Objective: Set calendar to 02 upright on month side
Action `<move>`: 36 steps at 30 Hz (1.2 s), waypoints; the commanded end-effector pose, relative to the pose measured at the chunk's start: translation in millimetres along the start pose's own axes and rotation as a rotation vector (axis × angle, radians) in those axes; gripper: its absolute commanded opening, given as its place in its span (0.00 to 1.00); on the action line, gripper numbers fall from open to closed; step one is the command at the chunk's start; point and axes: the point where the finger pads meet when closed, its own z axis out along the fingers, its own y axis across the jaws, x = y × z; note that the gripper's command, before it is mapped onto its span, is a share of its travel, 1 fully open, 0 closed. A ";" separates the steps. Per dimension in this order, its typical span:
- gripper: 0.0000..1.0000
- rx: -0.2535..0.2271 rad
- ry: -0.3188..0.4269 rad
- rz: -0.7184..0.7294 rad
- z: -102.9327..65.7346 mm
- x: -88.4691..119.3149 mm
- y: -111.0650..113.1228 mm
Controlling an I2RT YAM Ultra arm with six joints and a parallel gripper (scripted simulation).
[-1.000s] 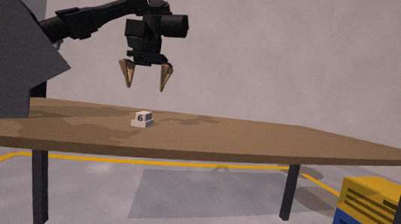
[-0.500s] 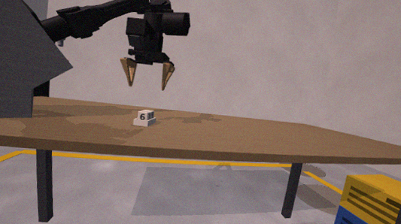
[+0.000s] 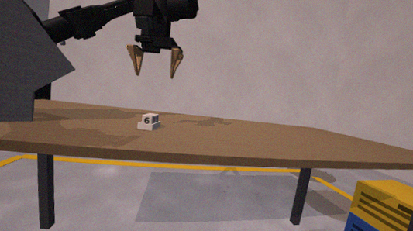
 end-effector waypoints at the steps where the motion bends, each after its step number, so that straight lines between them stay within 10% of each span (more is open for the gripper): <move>1: 1.00 0.011 0.001 0.000 -20.1 1.3 -3.5; 36: 1.00 0.012 0.001 0.000 -45.3 1.2 -3.2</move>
